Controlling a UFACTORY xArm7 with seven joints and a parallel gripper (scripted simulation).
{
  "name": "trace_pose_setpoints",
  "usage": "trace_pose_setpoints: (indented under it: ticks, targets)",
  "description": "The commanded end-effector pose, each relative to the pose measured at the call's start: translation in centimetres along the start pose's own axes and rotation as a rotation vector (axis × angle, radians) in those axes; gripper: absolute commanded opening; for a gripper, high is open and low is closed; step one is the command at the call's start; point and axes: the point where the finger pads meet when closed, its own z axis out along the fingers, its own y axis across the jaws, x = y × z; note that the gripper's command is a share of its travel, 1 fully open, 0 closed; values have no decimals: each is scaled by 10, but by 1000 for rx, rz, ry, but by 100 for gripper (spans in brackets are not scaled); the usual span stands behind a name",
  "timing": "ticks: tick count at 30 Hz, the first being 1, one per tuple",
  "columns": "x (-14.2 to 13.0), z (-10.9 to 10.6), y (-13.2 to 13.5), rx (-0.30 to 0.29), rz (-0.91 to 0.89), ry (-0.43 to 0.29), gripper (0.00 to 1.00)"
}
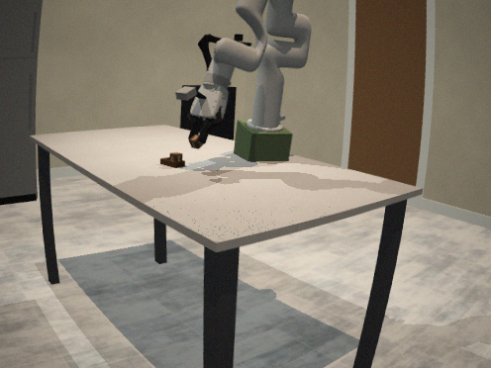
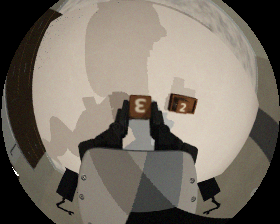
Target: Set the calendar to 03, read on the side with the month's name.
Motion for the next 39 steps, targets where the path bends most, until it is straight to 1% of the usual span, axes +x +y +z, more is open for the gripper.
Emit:
trace_pose_setpoints:
  ticks: [1, 5, 14, 18, 24, 39]
  targets:
    - [-2, 1, 3, 32, 6, -170, 27]
    - [-4, 2, 5, 24, 4, -202, 27]
    - [-1, 3, 5, 24, 4, -211, 27]
    - [2, 3, 4, 26, 4, -264, 27]
    - [3, 3, 4, 26, 4, -281, 27]
    - [4, 3, 4, 27, 4, -360, 27]
